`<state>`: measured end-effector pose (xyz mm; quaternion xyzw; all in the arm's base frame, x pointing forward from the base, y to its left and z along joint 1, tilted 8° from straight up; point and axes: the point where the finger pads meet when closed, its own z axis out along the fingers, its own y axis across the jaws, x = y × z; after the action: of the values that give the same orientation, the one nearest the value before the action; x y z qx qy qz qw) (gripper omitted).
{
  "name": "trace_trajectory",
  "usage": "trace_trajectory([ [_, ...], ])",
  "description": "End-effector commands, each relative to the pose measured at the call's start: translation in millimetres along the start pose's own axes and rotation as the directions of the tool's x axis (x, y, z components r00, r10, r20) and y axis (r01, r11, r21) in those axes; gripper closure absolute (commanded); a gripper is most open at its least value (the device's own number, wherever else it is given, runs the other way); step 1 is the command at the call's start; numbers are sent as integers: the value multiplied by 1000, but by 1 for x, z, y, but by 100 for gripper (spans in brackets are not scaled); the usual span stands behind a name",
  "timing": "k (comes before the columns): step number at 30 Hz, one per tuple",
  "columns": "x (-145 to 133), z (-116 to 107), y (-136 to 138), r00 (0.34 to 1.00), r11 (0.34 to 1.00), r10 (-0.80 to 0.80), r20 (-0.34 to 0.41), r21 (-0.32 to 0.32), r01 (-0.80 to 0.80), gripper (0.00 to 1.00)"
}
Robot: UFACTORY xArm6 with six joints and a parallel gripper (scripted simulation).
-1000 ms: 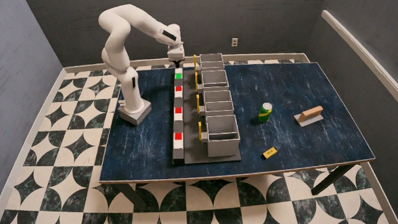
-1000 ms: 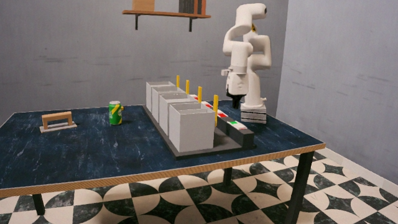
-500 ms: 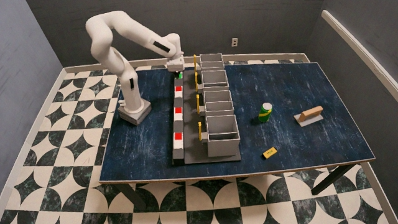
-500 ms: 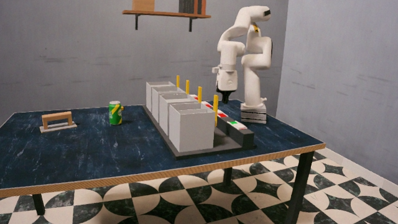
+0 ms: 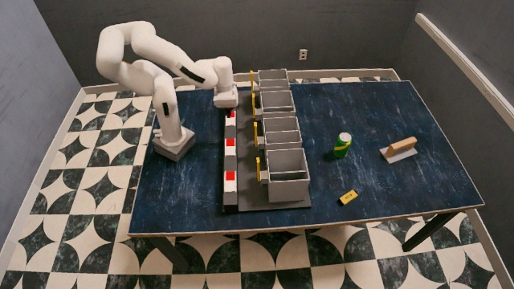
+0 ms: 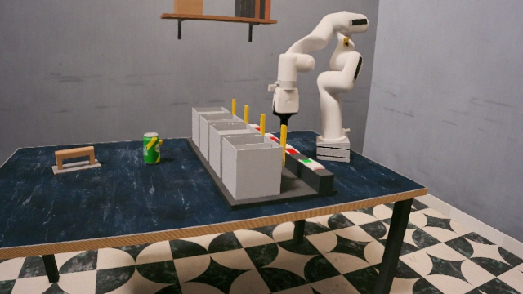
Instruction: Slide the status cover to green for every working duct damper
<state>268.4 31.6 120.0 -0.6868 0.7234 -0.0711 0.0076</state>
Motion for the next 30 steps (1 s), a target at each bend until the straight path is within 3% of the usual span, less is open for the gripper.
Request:
trace_trajectory([
  [1,41,-3,-2,1000,1000,-4,17,3,4,100],
  [12,126,-2,-2,1000,1000,-4,17,3,4,100],
  [14,126,-2,-2,1000,1000,-4,17,3,4,100],
  [16,152,-1,-2,1000,1000,-4,17,3,4,100],
  [21,187,-1,-2,1000,1000,-4,17,3,4,100],
  [30,195,-1,-2,1000,1000,-4,17,3,4,100],
])
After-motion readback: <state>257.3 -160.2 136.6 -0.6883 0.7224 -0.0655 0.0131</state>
